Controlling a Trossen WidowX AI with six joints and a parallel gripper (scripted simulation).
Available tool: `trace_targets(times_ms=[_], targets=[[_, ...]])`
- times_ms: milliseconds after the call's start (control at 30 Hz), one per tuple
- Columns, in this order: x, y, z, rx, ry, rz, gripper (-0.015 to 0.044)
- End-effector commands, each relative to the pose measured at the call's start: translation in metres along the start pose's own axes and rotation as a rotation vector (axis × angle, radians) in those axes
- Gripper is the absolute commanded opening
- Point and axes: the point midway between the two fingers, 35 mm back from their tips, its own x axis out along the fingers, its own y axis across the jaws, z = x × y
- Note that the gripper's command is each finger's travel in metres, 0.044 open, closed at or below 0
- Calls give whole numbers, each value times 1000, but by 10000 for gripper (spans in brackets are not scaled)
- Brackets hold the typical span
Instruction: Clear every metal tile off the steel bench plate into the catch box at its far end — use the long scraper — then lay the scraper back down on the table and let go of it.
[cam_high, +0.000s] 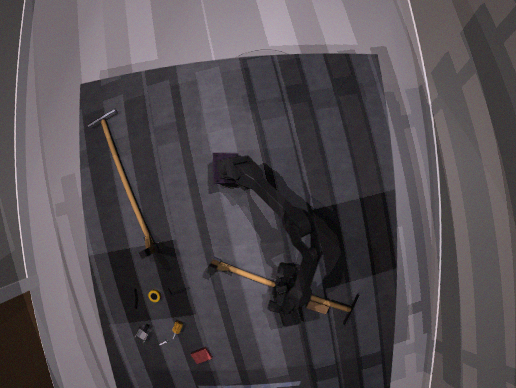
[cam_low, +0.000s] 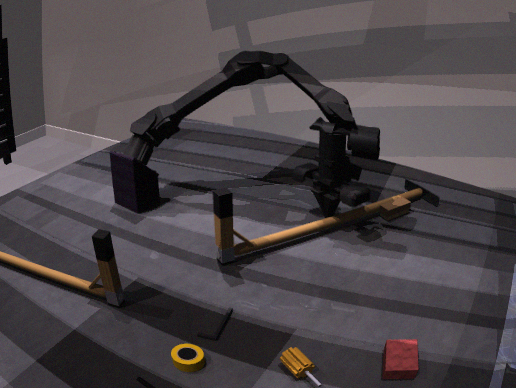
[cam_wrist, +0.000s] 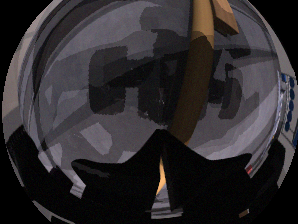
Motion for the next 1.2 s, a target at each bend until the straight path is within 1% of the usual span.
trace_targets(times_ms=[0, 1000, 1167], targets=[[3, -6, -1, -6, -2, 1, 0], [4, -35, -7, -6, -2, 0, 0], [-13, -32, -3, -4, -2, -4, 0]])
